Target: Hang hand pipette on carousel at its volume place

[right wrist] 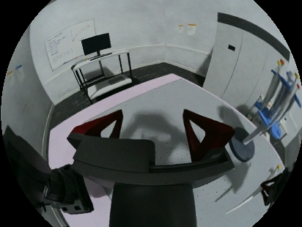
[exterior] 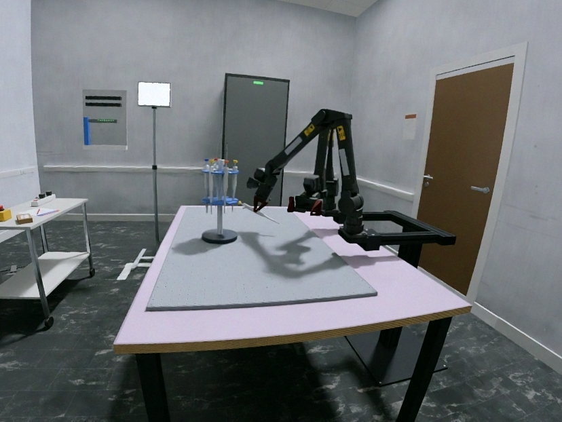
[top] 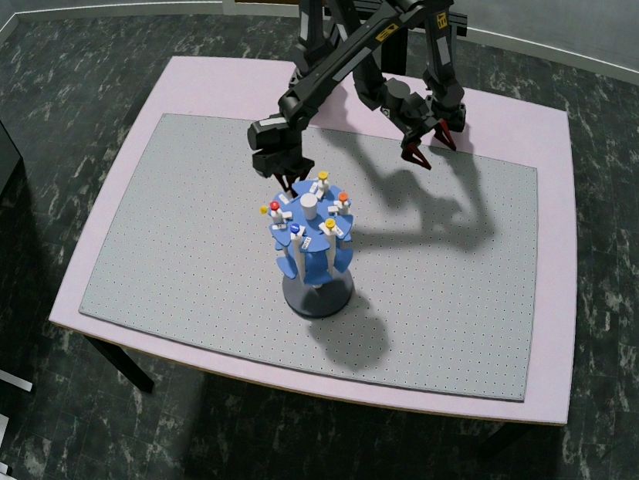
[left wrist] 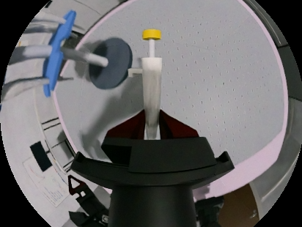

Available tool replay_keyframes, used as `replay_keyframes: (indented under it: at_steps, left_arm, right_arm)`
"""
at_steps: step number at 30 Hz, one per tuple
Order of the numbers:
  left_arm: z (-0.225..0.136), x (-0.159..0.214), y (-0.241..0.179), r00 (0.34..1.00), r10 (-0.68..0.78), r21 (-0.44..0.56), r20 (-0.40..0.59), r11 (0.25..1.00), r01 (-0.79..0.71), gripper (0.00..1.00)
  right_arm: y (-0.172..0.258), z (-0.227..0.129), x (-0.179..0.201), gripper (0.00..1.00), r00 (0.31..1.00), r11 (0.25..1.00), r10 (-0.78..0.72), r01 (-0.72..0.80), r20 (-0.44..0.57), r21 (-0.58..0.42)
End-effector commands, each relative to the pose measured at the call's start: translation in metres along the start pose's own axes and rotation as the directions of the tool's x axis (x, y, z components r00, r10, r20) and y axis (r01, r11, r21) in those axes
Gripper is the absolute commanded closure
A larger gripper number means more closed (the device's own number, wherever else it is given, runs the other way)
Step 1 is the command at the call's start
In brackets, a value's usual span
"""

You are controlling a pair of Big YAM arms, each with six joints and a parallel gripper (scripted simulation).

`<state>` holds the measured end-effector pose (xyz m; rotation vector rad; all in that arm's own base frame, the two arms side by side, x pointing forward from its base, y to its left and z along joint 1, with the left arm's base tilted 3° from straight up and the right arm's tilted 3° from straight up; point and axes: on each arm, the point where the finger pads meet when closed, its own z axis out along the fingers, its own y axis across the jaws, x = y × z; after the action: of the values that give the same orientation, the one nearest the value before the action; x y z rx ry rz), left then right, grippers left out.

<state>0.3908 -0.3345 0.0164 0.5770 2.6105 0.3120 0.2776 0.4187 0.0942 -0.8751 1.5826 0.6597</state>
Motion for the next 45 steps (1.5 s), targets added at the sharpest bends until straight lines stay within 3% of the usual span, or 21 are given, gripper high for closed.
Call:
replay_keyframes:
  at_steps: [1,10,20,22,37,39,45]
  left_arm:
    - [-0.011,-0.068,-0.024,0.973,0.046,-0.010,0.226,0.999,-0.045,0.85]
    - [-0.014,-0.096,-0.022,0.924,0.034,-0.082,0.381,0.997,-0.003,0.85]
    - [-0.036,-0.135,-0.020,0.815,0.000,-0.147,0.580,0.984,0.104,0.85]
    - [-0.036,-0.135,-0.020,0.815,0.000,-0.147,0.580,0.984,0.104,0.85]
    - [-0.074,-0.155,-0.003,0.630,-0.066,-0.189,0.774,0.925,0.331,0.85]
    - [-0.074,-0.155,-0.003,0.630,-0.066,-0.189,0.774,0.925,0.331,0.85]
    - [-0.093,-0.157,0.006,0.549,-0.109,-0.174,0.829,0.882,0.438,0.85]
  right_arm:
    - [0.009,0.001,-0.016,0.00,0.999,1.000,-0.013,0.014,0.030,-0.019]
    - [0.009,0.001,-0.016,0.00,0.999,1.000,-0.013,0.014,0.030,-0.019]
    - [0.009,0.001,-0.016,0.00,0.999,1.000,-0.013,0.014,0.030,-0.019]
    - [0.009,0.001,-0.016,0.00,0.999,1.000,-0.013,0.014,0.030,-0.019]
    - [0.009,0.001,-0.016,0.00,0.999,1.000,-0.013,0.014,0.030,-0.019]
    - [0.009,0.001,-0.016,0.00,0.999,1.000,-0.013,0.014,0.030,-0.019]
    - [0.009,0.001,-0.016,0.00,0.999,1.000,-0.013,0.014,0.030,-0.019]
